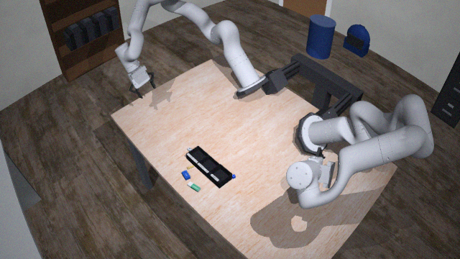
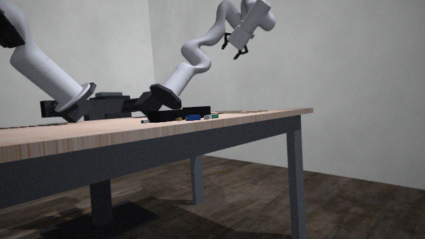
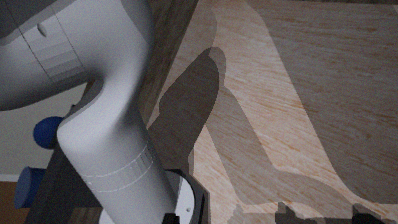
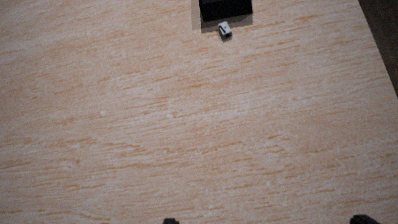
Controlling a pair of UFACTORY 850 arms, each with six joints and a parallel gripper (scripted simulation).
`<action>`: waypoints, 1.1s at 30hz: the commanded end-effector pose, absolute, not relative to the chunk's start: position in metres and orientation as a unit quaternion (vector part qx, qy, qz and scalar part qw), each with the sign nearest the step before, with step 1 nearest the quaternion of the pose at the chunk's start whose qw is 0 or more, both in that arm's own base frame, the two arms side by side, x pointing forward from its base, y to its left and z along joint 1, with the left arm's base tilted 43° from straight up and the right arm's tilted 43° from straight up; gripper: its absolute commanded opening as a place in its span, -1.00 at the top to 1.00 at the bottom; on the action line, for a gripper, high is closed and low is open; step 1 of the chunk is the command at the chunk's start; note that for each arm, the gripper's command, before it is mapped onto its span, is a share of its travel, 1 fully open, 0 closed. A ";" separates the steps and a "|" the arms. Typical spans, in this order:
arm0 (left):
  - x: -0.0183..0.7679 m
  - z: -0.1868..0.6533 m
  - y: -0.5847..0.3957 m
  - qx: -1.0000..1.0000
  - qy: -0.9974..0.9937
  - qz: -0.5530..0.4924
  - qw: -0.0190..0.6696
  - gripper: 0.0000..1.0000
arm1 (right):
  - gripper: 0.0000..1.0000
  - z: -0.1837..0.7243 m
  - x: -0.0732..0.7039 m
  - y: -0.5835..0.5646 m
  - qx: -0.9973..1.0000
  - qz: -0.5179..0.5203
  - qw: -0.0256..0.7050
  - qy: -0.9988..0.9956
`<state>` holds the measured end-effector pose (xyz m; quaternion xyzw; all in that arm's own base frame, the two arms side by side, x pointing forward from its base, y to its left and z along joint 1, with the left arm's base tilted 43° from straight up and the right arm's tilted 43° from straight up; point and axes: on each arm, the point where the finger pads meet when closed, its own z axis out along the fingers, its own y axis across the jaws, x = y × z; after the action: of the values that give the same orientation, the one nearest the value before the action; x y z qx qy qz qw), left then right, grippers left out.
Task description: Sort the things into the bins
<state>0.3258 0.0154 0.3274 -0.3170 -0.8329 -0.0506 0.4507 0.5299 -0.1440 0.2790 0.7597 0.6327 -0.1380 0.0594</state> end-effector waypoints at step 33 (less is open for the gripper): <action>0.283 0.398 0.028 -0.226 -0.938 0.072 0.253 -1.00 | -1.00 0.280 0.530 -0.144 0.760 -0.137 0.060 0.633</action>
<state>0.2866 0.0274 0.3910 -0.2341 -0.9306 0.0629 0.2743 0.5299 -0.1440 0.2790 0.7597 0.6327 -0.1380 0.0594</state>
